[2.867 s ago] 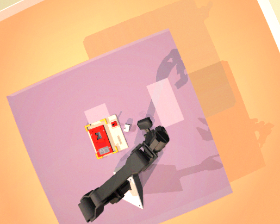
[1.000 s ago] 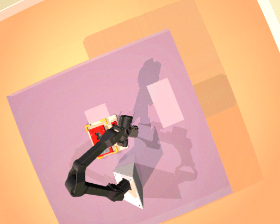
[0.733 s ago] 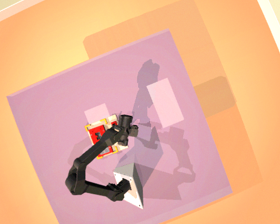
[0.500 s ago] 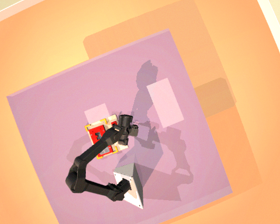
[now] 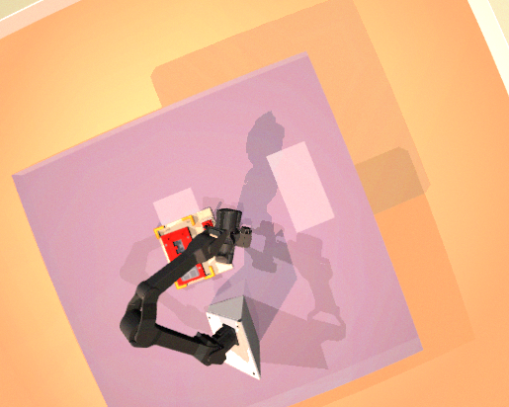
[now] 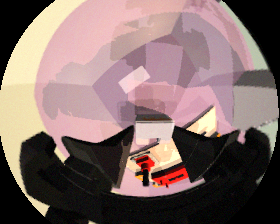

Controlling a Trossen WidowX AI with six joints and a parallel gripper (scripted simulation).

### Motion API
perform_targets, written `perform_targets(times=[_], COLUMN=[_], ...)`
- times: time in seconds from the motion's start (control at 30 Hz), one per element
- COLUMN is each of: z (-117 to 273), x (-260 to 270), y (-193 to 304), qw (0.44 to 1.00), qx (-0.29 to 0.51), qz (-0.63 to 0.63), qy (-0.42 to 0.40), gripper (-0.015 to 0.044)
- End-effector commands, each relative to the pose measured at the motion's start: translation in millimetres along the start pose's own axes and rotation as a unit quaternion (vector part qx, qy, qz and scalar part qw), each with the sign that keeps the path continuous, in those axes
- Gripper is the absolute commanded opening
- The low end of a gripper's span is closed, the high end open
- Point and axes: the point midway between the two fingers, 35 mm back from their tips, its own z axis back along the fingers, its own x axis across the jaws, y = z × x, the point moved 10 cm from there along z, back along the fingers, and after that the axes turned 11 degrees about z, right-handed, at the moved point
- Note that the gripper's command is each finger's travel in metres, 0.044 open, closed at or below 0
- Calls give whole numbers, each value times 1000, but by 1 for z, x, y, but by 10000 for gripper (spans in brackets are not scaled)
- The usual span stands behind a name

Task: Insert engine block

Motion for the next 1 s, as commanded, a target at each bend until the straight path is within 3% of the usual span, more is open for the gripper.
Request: perform_targets(times=[0.0,0.17,0.4,0.97], z=[-1,-1,11,62], x=[-1,-1,3,11], y=[0,0,0,0], qw=[1000,1000,1000,1000], qx=[2,2,0,-2], qz=[-2,-2,-2,-3], qy=[2,2,1,-1], gripper=[210,177,0,0])
